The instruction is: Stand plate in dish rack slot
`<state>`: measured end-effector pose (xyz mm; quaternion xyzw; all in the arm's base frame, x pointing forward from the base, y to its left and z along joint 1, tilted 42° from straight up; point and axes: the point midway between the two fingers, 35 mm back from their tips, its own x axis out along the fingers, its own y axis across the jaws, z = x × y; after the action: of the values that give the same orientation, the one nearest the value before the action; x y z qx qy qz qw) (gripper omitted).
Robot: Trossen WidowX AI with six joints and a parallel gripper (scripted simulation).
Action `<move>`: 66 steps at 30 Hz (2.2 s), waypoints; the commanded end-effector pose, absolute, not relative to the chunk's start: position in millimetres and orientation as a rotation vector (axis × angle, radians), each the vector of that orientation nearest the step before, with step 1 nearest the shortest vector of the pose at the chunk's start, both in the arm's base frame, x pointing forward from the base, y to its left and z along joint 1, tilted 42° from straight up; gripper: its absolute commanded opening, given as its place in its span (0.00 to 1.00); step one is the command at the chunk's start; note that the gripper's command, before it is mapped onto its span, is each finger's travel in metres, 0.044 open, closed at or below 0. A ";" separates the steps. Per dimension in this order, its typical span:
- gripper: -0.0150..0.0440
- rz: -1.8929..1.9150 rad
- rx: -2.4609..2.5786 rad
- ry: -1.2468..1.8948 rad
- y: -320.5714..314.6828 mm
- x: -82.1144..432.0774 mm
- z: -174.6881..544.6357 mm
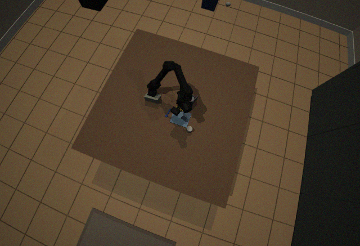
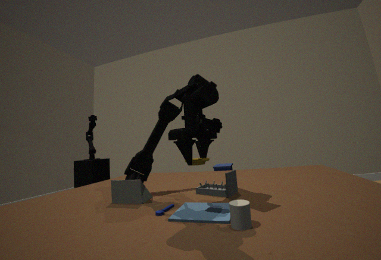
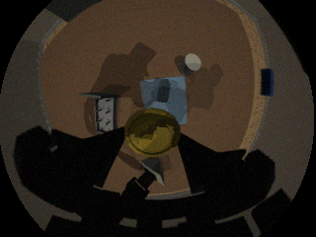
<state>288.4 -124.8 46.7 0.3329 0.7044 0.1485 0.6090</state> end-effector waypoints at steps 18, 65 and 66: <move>0.25 -0.275 1.308 1.753 -57.7 274.4 110.8; 0.25 -1.242 1.690 1.641 34.4 209.4 149.5; 0.25 -1.247 1.662 1.634 35.2 207.8 147.0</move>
<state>213.9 33.1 155.1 0.6300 0.5988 -0.4433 0.2191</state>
